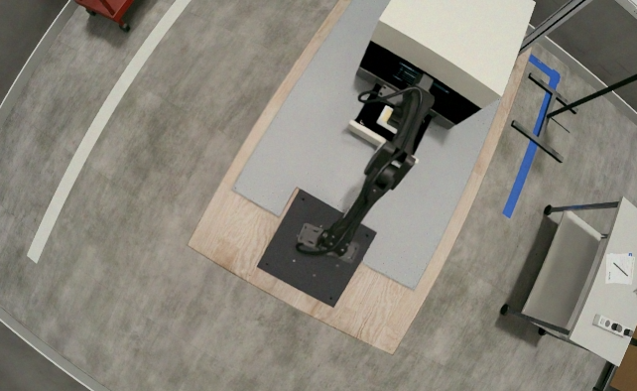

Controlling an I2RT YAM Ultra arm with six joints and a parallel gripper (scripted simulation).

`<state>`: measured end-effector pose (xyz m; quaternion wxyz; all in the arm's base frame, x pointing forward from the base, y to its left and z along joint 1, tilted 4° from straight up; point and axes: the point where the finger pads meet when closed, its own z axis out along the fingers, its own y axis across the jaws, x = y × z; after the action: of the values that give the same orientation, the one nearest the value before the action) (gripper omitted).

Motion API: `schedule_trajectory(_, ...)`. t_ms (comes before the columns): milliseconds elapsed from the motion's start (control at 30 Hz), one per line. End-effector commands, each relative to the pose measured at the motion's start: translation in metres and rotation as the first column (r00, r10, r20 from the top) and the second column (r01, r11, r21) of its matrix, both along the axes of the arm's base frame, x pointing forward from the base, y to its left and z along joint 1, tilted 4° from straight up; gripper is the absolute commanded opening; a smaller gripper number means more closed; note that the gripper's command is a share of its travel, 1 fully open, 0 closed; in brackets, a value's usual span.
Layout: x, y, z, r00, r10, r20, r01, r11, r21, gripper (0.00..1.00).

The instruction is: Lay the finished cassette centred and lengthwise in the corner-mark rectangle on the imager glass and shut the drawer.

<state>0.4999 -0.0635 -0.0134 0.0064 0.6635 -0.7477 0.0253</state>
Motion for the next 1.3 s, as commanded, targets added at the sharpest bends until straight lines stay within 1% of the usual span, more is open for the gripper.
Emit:
schedule_trajectory(0, 0.0047, 0.0100, 0.0275, 0.999, 0.009, 0.031, -0.009, 1.000, 0.009, 0.91)
schedule_trajectory(33, 0.0024, 0.0104, 0.0189, 1.000, 0.009, 0.011, -0.009, 1.000, 0.011, 0.91)
schedule_trajectory(1267, 0.0024, 0.0106, 0.0194, 1.000, 0.009, 0.011, -0.009, 1.000, 0.011, 0.91)
